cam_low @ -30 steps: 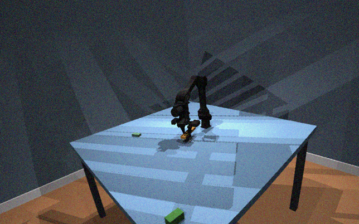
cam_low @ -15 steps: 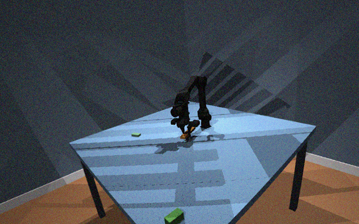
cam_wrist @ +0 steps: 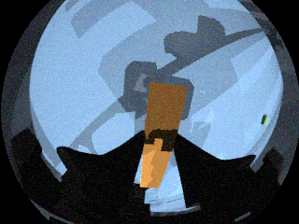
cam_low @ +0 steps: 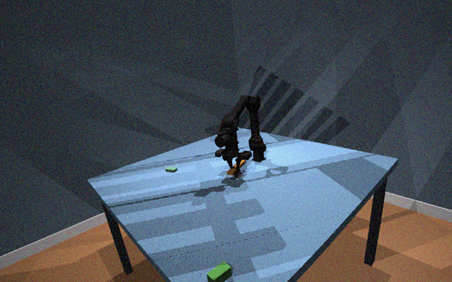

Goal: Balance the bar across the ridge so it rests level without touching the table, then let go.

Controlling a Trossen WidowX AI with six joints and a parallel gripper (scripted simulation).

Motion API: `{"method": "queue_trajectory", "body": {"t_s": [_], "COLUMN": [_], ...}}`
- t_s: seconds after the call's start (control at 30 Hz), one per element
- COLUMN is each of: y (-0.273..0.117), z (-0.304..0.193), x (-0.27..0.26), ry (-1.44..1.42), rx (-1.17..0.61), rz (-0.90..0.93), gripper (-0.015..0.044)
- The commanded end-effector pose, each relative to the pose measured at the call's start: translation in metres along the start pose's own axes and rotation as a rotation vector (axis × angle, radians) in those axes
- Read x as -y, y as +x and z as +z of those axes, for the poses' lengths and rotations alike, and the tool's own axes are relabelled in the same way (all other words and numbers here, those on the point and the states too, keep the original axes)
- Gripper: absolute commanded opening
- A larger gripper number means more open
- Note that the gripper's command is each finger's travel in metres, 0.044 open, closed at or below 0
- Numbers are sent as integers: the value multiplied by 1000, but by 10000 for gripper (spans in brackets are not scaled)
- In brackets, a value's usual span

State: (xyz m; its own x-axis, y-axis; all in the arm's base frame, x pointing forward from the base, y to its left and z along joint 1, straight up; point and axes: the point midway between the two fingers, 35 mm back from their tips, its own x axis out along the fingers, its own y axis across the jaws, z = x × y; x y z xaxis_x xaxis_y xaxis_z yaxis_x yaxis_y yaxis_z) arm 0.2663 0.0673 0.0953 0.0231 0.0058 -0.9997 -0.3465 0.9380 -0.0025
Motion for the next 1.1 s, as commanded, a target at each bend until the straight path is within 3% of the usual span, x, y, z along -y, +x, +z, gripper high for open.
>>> {"method": "queue_trajectory", "body": {"t_s": [0.0,0.93,1.07], "y": [0,0,0], "z": [0,0,0], "x": [0,0,0], "ry": [0,0,0], "rx": [0,0,0], "rz": [0,0,0], "gripper": [0,0,105]}}
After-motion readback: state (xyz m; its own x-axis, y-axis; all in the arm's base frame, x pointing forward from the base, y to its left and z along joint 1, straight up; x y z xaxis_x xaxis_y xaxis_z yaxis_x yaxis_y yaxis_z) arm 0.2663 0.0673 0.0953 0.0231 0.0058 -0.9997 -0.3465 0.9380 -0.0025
